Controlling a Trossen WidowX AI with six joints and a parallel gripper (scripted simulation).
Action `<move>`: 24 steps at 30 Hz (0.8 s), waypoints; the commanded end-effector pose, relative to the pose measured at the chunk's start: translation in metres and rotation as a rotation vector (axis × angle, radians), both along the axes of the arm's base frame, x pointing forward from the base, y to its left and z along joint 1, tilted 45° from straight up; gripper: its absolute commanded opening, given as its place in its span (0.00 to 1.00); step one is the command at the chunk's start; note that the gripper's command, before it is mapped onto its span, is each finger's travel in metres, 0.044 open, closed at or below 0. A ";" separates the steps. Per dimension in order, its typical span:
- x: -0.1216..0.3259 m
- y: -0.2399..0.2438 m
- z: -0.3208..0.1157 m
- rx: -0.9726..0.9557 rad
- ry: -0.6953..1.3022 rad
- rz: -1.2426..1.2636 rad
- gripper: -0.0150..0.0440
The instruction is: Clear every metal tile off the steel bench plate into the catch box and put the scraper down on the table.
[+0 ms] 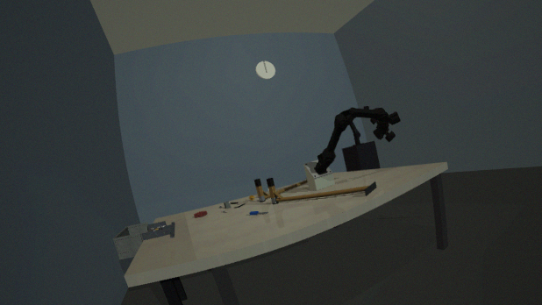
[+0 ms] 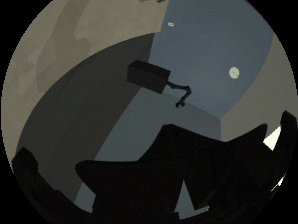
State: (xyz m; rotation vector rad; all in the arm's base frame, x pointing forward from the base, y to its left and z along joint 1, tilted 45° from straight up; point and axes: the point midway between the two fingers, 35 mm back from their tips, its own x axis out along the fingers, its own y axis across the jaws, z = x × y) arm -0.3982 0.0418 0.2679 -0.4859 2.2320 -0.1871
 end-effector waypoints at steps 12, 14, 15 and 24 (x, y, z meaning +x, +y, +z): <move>0.005 0.039 0.004 0.101 0.072 -0.007 0.25; 0.006 0.044 0.005 0.114 0.081 -0.008 0.25; 0.006 0.046 0.005 0.121 0.085 -0.009 0.25; 0.011 0.069 0.009 0.184 0.122 -0.015 0.25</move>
